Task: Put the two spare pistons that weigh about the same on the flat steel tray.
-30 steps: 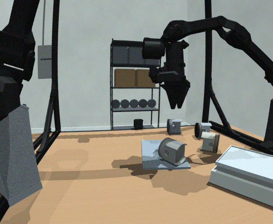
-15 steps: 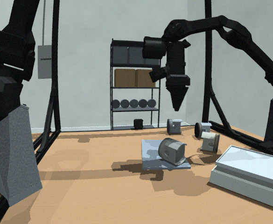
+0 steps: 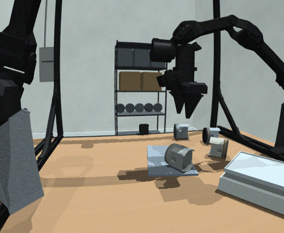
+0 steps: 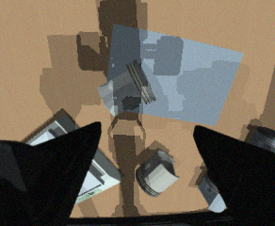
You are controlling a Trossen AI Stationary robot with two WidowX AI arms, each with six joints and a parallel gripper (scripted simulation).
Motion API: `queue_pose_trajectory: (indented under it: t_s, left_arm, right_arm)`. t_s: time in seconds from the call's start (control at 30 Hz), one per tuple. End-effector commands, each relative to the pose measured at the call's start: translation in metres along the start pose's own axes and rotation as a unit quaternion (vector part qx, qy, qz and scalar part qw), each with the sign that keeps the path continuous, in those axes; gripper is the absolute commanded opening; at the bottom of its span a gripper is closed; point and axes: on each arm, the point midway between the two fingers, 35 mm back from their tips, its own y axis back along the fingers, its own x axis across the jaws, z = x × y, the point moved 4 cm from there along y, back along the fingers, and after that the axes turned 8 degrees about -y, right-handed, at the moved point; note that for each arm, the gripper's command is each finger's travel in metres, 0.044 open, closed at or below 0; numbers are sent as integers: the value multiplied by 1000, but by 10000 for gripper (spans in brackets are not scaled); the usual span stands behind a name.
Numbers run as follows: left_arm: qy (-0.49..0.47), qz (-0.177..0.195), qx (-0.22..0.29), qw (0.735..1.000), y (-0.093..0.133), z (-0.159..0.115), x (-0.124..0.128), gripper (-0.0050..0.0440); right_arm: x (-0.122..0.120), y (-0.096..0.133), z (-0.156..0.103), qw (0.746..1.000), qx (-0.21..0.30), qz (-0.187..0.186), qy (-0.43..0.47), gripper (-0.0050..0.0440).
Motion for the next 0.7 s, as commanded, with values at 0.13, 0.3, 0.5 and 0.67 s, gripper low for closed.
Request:
queue_pose_trajectory:
  t_s: [0.13,0.3,0.5,0.67]
  left_arm:
    - [8,-2,-1,1000,2,-2,0,378]
    - [7,-2,0,1000,1,-2,0,378]
    - [53,-1,3,999,5,-22,22,378]
    - [67,0,5,998,7,-40,38,378]
  right_arm:
    - [0,0,0,1000,1,0,0,440]
    - [0,0,0,1000,1,0,0,440]
    - [0,0,0,1000,1,0,0,440]
    - [0,0,0,1000,1,0,0,440]
